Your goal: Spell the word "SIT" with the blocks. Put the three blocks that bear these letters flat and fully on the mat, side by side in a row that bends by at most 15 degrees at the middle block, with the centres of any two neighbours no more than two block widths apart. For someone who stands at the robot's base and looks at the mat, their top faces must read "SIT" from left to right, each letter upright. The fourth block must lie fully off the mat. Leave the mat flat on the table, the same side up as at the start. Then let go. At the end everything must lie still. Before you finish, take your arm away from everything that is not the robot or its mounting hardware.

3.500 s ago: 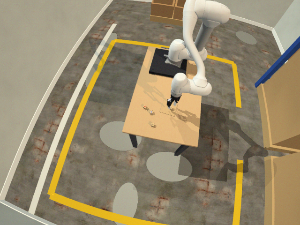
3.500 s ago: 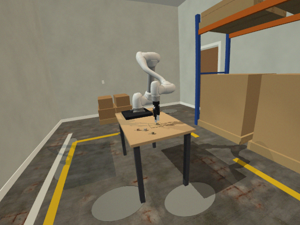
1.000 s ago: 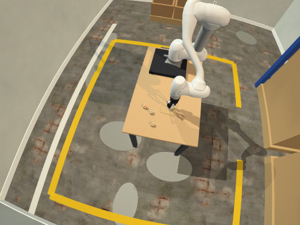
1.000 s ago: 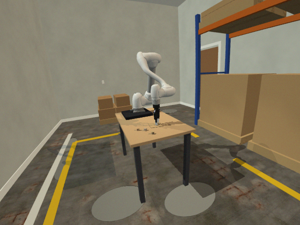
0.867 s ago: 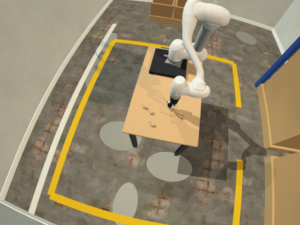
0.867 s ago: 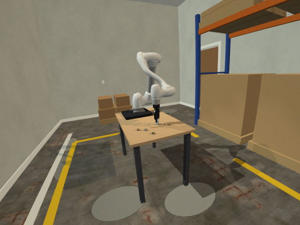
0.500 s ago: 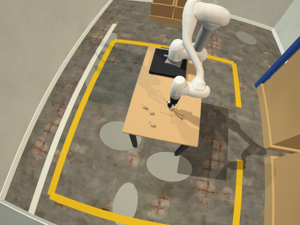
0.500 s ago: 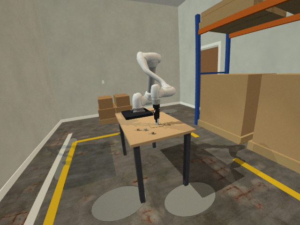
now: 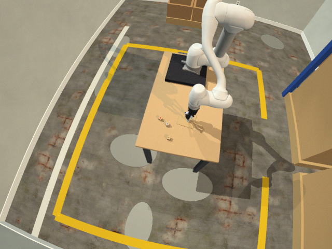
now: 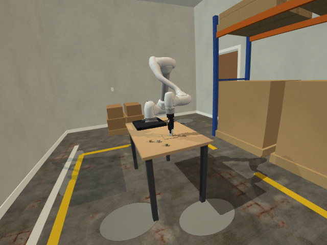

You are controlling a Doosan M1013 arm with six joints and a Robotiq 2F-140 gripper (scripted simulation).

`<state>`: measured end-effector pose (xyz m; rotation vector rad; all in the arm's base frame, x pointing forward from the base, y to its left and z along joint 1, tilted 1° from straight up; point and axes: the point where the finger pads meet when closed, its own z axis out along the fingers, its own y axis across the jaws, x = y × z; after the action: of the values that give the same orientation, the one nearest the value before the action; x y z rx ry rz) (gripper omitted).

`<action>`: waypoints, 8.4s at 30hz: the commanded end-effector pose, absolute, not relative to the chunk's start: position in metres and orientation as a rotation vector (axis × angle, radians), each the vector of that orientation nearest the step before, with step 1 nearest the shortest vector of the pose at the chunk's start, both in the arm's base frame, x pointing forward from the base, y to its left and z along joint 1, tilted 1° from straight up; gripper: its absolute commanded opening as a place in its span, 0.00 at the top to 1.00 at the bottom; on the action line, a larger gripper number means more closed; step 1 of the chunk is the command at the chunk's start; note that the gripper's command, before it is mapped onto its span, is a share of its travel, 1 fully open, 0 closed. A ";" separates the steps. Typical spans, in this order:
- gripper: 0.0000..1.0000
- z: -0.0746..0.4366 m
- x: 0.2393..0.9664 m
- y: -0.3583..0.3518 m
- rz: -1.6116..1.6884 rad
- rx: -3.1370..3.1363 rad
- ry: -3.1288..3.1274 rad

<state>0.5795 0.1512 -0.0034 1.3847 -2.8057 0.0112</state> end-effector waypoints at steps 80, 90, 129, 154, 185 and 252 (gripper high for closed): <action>0.87 0.097 0.578 0.133 0.002 2.444 -1.951; 0.87 0.083 0.578 0.133 0.001 2.444 -1.950; 0.87 0.001 0.577 0.131 0.001 2.444 -1.950; 0.87 -0.002 0.577 0.131 0.001 2.444 -1.950; 0.87 -0.002 0.577 0.131 0.001 2.444 -1.950; 0.00 0.087 0.578 0.132 0.001 2.444 -1.950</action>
<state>0.5778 0.1324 0.0874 2.4442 -1.9503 0.0016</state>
